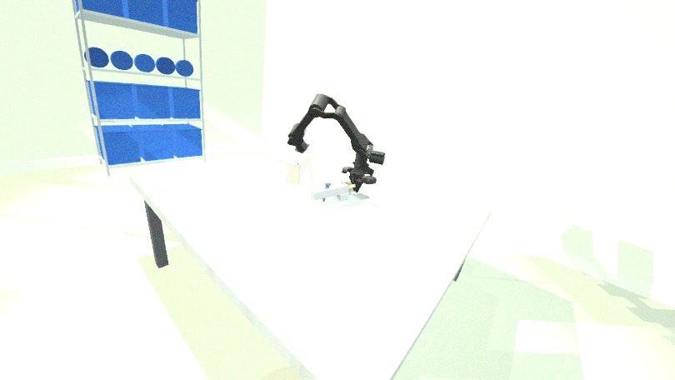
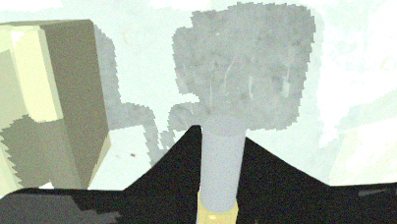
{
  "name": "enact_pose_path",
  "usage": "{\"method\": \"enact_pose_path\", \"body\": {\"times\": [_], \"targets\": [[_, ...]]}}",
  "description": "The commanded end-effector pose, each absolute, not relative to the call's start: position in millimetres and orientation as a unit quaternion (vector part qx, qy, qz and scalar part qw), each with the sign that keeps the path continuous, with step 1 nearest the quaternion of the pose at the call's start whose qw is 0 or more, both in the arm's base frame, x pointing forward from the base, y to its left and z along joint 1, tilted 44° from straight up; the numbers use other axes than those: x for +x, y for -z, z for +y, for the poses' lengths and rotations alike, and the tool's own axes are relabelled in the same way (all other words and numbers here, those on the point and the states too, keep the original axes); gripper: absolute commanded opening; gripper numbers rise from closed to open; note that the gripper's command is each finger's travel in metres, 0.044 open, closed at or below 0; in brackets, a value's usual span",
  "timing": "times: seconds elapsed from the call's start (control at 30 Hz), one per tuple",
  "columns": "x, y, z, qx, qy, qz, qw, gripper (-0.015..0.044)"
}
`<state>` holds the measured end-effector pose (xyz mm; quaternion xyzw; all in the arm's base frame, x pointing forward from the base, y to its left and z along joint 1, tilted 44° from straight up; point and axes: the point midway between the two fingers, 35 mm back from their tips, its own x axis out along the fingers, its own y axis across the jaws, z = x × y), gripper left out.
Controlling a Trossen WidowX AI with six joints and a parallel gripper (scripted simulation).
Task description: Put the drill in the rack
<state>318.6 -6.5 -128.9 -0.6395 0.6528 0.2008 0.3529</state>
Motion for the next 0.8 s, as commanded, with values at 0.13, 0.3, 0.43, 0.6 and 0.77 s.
{"method": "enact_pose_path", "body": {"times": [0.13, 0.3, 0.43, 0.6, 0.77], "targets": [[320, 139, 4, -0.639, -0.202, 0.653, 0.353, 0.0000], [321, 142, 8, -0.639, -0.202, 0.653, 0.353, 0.0000], [323, 145, 13, -0.639, -0.202, 0.653, 0.353, 0.0000], [324, 150, 19, -0.639, -0.202, 0.653, 0.354, 0.0000], [326, 155, 26, -0.639, -0.202, 0.653, 0.354, 0.0000]]}}
